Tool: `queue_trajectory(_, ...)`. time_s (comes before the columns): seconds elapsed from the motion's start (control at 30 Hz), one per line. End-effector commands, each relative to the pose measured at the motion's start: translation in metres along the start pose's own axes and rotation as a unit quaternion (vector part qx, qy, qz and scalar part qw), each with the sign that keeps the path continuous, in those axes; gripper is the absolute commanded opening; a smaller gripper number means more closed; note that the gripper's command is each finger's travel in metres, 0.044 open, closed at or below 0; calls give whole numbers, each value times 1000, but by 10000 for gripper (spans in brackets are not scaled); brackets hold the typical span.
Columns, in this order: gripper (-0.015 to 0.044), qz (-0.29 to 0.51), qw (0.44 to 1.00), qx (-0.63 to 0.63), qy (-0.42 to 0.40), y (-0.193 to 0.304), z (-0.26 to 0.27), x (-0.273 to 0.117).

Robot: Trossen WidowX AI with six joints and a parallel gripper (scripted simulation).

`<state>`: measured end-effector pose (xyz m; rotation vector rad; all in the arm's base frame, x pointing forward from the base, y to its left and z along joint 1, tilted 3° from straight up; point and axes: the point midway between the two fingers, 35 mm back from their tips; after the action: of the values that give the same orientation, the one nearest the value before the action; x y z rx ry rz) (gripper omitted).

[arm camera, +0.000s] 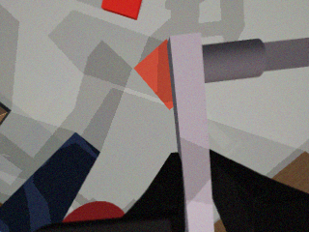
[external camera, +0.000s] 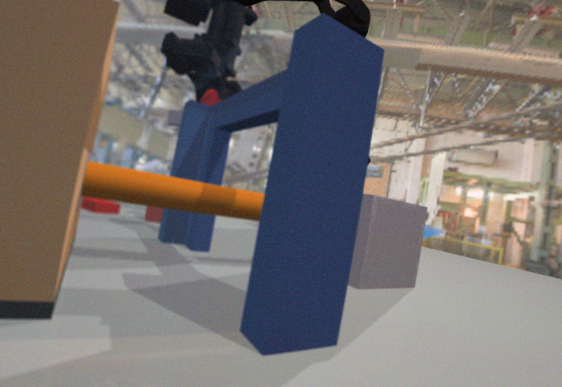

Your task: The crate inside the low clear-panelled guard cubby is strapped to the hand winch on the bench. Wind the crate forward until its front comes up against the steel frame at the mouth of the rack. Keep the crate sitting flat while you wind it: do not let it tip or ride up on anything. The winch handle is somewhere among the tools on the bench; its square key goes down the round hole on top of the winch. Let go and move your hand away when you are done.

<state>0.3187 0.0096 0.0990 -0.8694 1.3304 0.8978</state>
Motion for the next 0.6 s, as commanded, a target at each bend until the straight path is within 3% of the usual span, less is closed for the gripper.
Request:
queue_trajectory(0.0, 0, -2, 1000, 12, -7, 14, 19, -3)
queue_trajectory(0.57, 0, 8, 994, 106, -10, 75, 87, -4)
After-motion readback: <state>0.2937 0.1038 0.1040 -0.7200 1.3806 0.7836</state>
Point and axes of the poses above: the point midway between the two fingers, 35 mm back from their tips, its own x axis out along the fingers, its own z axis across the jaws, y = z × x, and after that the axes turned 12 degrees about -x, right-handed
